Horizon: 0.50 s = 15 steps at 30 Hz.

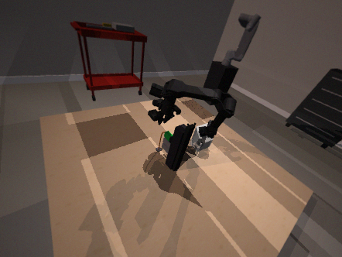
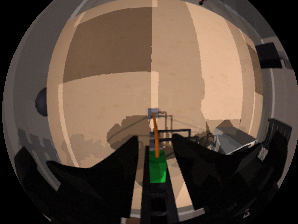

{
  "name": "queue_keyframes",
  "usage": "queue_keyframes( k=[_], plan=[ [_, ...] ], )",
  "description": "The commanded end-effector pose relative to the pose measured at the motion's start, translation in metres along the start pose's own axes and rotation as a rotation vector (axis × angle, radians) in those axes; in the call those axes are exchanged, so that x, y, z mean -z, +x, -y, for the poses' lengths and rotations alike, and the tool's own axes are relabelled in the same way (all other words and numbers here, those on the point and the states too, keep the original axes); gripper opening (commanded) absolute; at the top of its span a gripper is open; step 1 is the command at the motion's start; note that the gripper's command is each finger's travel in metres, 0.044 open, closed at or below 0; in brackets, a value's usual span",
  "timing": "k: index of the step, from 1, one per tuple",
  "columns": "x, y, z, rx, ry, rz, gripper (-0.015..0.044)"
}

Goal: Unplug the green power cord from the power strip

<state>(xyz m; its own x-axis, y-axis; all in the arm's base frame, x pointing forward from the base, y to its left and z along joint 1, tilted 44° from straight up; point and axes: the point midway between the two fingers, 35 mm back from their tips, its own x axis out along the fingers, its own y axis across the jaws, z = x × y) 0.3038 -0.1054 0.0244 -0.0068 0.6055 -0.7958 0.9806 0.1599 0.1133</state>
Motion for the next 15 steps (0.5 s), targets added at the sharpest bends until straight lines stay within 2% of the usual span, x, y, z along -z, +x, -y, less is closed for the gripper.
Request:
queue_keyframes(
  k=[1,15],
  plan=[
    [0.0197,0.0181,0.0038,0.043,0.002,-0.111,0.0160],
    [0.0250,0.0174,0.0028,0.043,0.002,-0.111,0.0160]
  ],
)
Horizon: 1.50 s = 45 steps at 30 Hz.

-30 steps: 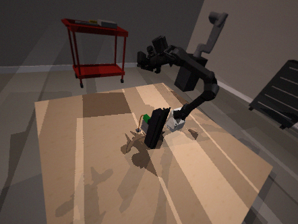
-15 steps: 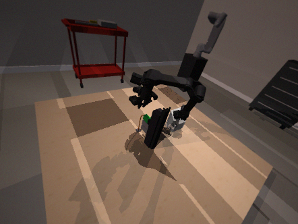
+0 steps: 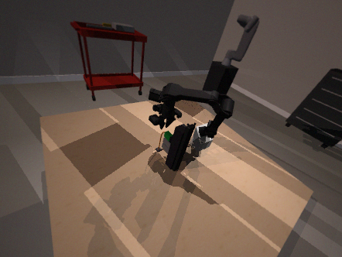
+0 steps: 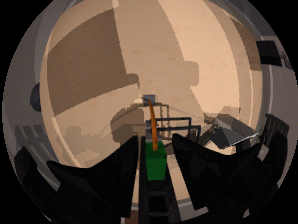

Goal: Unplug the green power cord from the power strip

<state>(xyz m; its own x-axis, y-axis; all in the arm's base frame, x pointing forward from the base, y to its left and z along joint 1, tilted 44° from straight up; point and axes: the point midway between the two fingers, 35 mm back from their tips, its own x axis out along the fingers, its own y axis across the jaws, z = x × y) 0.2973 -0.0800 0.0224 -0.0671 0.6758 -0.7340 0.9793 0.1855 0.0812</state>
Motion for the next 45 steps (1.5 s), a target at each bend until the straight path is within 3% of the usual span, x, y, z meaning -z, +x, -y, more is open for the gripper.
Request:
queue_keyframes(
  k=[1,21,41,45],
  plan=[
    [0.007,0.001,0.000,0.002,0.001,-0.008,0.0160],
    [0.039,0.001,0.001,0.002,0.002,-0.010,0.0160],
    [0.040,0.013,0.001,0.002,0.002,-0.010,0.0160],
    [0.039,0.010,0.001,0.004,-0.003,-0.007,0.0055]
  ],
)
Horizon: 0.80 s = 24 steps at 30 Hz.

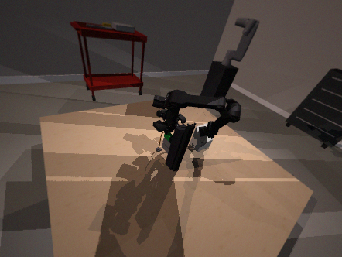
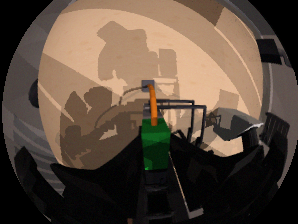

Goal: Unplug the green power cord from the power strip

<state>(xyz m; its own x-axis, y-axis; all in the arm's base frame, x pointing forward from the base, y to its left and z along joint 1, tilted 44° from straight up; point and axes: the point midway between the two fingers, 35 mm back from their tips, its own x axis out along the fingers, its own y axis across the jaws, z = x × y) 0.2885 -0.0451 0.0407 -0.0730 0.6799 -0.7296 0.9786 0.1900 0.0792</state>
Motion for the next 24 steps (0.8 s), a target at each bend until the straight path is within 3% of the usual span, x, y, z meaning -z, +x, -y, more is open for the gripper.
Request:
queue_keyframes(
  k=[1,8,24],
  plan=[
    [0.000,0.000,0.000,-0.001,-0.001,0.000,0.0048],
    [0.000,0.000,0.000,-0.001,-0.001,0.000,0.0002],
    [-0.021,-0.001,-0.002,-0.002,0.000,0.001,0.0000]
  ],
)
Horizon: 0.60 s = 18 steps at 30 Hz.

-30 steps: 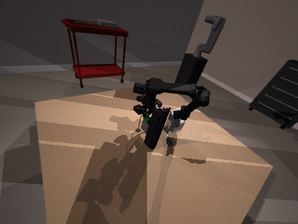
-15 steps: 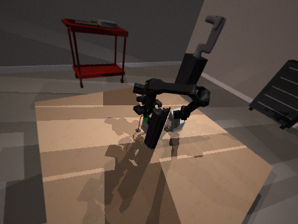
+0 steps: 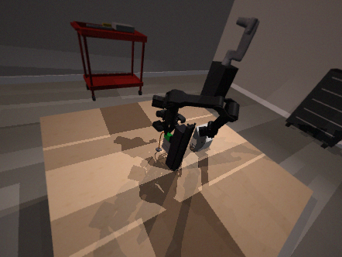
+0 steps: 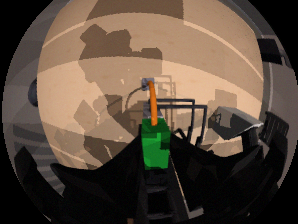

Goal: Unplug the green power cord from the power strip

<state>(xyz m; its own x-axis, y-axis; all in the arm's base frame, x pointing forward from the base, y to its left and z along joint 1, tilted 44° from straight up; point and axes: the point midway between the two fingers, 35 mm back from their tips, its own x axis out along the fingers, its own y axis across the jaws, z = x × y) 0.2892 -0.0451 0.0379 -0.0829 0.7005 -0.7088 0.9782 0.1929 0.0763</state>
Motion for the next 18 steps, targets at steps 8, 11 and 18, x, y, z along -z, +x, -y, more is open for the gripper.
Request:
queue_keyframes(
  k=[8,11,18],
  plan=[
    [-0.032,-0.006,-0.002,-0.006,0.001,0.033,0.0000],
    [-0.036,-0.007,-0.001,-0.006,0.001,0.033,0.0000],
    [-0.048,-0.009,-0.001,-0.007,0.002,0.033,0.0000]
  ],
)
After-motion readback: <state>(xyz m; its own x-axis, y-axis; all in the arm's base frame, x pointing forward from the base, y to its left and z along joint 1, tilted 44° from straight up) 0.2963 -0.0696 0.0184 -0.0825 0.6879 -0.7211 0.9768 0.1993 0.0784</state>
